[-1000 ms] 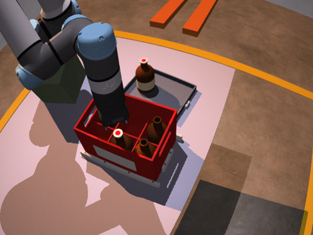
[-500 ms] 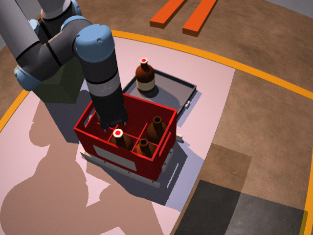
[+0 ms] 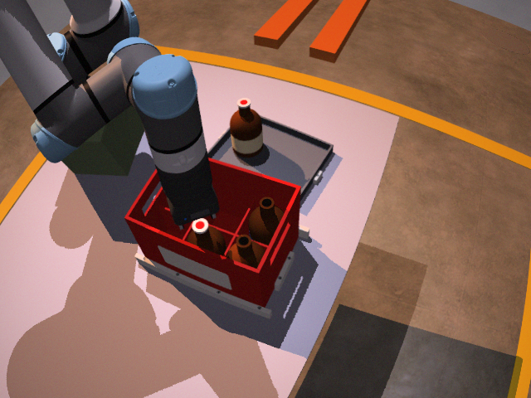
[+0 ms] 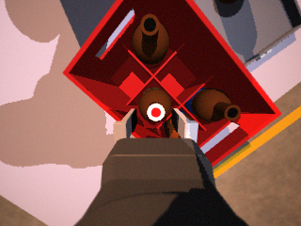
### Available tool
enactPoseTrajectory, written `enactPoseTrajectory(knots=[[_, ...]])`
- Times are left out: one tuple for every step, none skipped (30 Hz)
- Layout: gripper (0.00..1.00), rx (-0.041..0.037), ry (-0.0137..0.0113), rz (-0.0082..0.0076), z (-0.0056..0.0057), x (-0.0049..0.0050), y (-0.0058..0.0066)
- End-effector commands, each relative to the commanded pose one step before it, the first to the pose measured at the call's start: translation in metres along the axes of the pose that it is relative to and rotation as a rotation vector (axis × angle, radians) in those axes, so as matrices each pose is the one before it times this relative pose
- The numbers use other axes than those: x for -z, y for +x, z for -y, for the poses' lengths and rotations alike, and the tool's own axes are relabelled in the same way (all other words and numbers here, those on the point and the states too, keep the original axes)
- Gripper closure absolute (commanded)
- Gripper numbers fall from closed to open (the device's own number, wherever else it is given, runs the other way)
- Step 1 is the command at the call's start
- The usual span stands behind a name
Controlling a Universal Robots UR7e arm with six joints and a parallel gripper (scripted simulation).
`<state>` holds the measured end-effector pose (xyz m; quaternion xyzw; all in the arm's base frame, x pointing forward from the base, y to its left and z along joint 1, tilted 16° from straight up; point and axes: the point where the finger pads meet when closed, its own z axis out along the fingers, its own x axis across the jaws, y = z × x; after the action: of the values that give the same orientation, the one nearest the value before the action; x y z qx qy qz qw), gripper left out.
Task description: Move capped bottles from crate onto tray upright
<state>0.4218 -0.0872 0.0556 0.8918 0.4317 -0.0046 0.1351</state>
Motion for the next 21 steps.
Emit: enactPoseTrajectory(knots=[[0.00,-0.00010,-0.00140,-0.00045,-0.00042,-0.000036,0.00013],[0.00,0.00000,-0.00004,-0.00001,-0.00001,-0.000431,0.00001],[0.00,0.00000,-0.00004,-0.00001,-0.00001,-0.000431,0.00001],[0.00,0.00000,-0.00004,-0.00001,-0.00001,-0.000431,0.00001],[0.00,0.00000,-0.00004,-0.00001,-0.00001,-0.000431,0.00001],[0.00,0.00000,-0.00004,-0.00001,-0.00001,-0.000431,0.00001],[0.00,0.00000,-0.00004,-0.00001,-0.00001,-0.000431,0.00001],[0.00,0.00000,-0.00004,-0.00001,-0.00001,-0.000431,0.00001],[0.00,0.00000,-0.00004,-0.00001,-0.00001,-0.000431,0.00001],[0.00,0.00000,-0.00004,-0.00001,-0.00001,-0.000431,0.00001],[0.00,0.00000,-0.00004,-0.00001,-0.00001,-0.000431,0.00001],[0.00,0.00000,-0.00004,-0.00001,-0.00001,-0.000431,0.00001],[0.00,0.00000,-0.00004,-0.00001,-0.00001,-0.000431,0.00001],[0.00,0.00000,-0.00004,-0.00001,-0.00001,-0.000431,0.00001],[0.00,0.00000,-0.00004,-0.00001,-0.00001,-0.000431,0.00001],[0.00,0.00000,0.00000,0.00000,0.00000,0.000000,0.00000],[0.00,0.00000,0.00000,0.00000,0.00000,0.000000,0.00000],[0.00,-0.00001,0.00012,0.00003,-0.00002,-0.000402,-0.00005],[0.00,0.00000,-0.00001,0.00000,-0.00006,-0.001333,-0.00002],[0.00,0.00000,-0.00001,0.00000,-0.00006,-0.001333,-0.00002],[0.00,0.00000,-0.00001,0.00000,-0.00006,-0.001333,-0.00002]])
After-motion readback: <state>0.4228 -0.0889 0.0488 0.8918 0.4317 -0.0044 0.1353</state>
